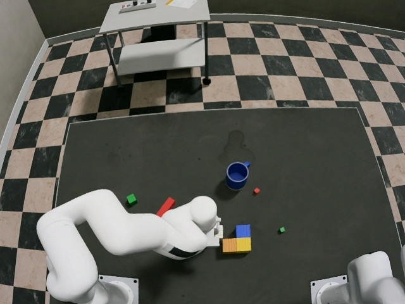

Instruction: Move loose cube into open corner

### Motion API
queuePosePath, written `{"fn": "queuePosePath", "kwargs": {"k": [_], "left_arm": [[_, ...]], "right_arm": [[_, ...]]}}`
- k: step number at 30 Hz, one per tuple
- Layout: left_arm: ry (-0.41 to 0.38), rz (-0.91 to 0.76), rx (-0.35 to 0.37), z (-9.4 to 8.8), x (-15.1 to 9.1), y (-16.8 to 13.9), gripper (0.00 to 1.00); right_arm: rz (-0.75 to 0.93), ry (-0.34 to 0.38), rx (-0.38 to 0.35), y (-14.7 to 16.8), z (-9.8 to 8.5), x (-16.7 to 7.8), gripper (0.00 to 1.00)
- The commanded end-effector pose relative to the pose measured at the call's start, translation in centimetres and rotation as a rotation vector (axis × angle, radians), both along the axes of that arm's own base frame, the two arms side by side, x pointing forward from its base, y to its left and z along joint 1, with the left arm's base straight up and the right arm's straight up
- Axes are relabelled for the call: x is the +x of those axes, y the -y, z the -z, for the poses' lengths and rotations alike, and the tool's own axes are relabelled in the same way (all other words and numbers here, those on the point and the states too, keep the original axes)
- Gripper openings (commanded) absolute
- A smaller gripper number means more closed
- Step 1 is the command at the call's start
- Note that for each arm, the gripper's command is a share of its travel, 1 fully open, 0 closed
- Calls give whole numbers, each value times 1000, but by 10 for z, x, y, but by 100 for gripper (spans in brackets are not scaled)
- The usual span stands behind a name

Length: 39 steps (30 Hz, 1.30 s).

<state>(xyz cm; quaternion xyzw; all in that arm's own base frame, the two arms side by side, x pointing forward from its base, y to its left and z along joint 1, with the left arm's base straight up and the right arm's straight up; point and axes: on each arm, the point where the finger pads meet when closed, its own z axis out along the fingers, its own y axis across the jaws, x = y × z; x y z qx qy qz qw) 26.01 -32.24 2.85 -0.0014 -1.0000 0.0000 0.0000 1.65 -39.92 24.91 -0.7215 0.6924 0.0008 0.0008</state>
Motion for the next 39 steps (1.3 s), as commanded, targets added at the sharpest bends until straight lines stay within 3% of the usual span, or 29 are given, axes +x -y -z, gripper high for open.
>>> {"fn": "queuePosePath", "kwargs": {"k": [1, 39], "left_arm": [[1, 0, -2, -1, 1, 2, 0], [1, 0, -2, -1, 0, 21, 0]], "right_arm": [[0, 0, -2, 0, -1, 0, 100], [0, 0, -2, 0, -1, 0, 100]]}}
